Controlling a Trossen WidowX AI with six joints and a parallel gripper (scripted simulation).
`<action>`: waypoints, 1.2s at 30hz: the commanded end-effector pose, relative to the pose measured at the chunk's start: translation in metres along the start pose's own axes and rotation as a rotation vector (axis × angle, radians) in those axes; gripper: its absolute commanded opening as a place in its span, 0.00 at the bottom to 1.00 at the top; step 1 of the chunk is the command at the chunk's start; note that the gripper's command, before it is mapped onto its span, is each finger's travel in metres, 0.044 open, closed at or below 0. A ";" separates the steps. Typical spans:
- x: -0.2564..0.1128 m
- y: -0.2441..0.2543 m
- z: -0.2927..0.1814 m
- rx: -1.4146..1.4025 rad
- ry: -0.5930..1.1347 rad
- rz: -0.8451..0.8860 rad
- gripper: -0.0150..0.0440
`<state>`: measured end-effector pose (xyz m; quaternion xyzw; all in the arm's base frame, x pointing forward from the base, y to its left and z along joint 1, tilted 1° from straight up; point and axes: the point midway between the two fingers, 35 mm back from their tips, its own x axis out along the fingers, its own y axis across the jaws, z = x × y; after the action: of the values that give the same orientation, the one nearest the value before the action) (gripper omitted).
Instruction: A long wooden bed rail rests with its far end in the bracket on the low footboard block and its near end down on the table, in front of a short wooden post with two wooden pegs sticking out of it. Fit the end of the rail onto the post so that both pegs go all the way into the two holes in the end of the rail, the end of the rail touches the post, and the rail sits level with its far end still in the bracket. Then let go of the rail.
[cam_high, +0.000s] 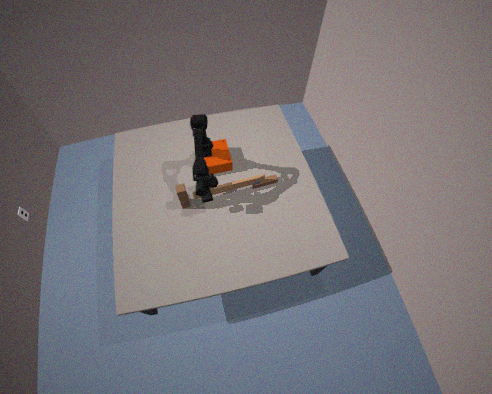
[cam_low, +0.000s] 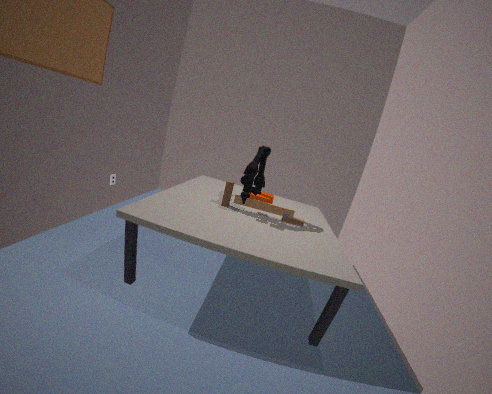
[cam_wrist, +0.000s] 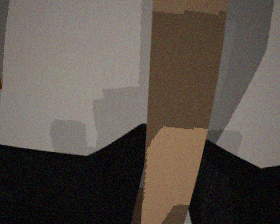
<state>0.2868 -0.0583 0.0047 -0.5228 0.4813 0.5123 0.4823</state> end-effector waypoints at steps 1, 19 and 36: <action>-0.002 -0.002 -0.002 -0.002 0.002 -0.006 0.25; -0.001 -0.002 -0.008 -0.002 0.003 -0.006 0.25; -0.002 -0.002 -0.013 -0.002 0.003 -0.006 0.25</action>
<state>0.2870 -0.0688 0.0045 -0.5227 0.4812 0.5120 0.4827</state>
